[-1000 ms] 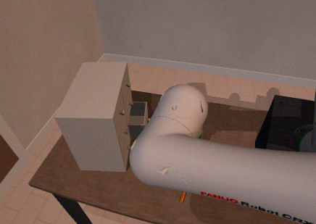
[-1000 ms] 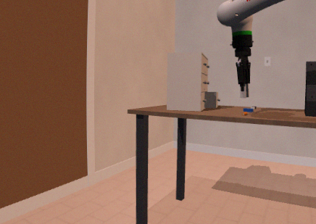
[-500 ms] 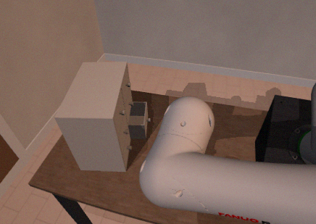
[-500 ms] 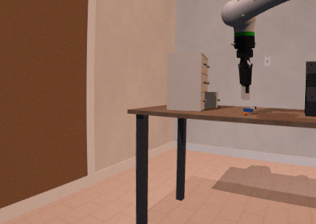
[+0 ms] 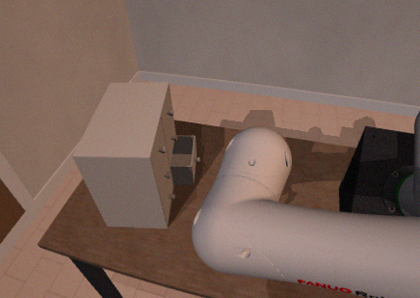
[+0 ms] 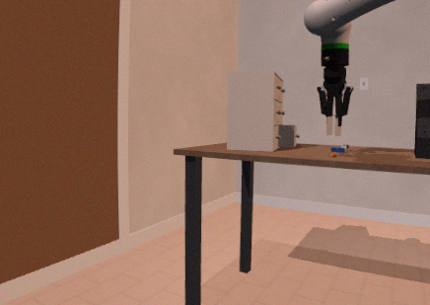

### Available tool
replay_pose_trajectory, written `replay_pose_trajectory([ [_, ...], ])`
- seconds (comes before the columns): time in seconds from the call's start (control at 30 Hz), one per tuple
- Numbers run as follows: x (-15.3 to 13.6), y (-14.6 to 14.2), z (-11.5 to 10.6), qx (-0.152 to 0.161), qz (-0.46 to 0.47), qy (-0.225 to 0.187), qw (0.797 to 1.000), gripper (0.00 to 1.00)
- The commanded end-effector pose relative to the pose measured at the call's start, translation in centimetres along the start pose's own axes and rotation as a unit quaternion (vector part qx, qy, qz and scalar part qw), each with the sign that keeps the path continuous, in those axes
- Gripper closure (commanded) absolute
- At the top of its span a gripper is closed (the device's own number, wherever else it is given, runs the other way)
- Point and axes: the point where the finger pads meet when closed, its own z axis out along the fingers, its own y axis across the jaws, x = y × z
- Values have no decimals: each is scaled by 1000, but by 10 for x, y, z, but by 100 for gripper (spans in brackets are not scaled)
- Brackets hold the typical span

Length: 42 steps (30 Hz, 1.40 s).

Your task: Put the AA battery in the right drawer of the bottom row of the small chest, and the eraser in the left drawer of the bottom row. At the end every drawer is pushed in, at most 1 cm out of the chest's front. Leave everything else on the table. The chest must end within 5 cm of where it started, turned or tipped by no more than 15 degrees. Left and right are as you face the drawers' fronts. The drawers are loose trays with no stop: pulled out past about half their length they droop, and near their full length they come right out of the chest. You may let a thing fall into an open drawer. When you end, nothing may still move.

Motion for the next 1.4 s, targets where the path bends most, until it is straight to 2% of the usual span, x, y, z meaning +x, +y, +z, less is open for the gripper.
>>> replay_pose_trajectory([
  [0.0,0,0,0,-16,-133,-36,990,83],
  [0.43,0,0,9,-18,-148,-40,988,83],
  [0.93,-3,2,45,-18,-148,-40,988,83],
  [1.37,-3,2,52,-18,-148,-40,988,83],
])
